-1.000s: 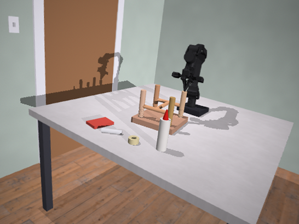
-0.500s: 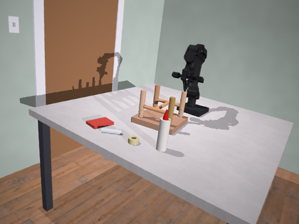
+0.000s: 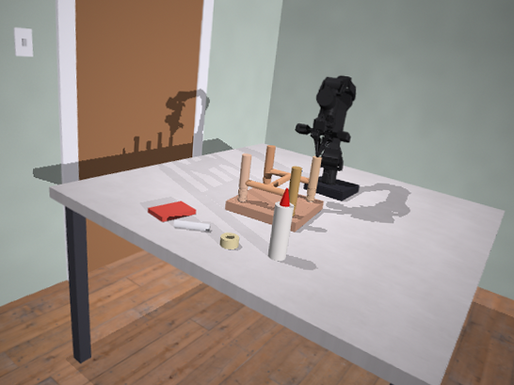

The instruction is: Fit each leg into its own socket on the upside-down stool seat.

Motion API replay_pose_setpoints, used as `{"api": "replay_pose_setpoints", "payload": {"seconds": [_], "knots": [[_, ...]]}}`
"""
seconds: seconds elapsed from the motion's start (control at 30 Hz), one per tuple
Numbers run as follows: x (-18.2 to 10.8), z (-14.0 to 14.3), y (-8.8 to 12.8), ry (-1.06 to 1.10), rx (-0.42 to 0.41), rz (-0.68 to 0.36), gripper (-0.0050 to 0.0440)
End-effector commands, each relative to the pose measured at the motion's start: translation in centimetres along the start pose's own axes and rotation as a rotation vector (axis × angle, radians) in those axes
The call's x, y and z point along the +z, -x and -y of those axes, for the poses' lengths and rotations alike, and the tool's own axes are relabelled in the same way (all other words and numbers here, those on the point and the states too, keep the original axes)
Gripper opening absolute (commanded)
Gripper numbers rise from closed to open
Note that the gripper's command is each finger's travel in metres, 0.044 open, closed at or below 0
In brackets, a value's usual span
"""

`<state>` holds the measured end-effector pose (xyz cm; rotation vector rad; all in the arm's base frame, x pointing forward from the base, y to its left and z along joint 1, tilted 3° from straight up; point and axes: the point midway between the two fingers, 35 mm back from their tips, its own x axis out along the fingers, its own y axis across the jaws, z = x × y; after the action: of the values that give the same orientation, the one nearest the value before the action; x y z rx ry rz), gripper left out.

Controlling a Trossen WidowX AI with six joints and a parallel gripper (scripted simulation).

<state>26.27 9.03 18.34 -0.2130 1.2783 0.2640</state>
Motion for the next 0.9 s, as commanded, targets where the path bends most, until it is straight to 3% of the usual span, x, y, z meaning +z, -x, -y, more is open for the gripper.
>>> {"api": "replay_pose_setpoints", "payload": {"seconds": [0.0, 0.87], "knots": [[-0.82, 0.17, -2.28, -0.002, -0.011, -0.069, 0.0], [-0.91, 0.18, -2.55, -0.002, -0.011, -0.069, 0.0]]}}
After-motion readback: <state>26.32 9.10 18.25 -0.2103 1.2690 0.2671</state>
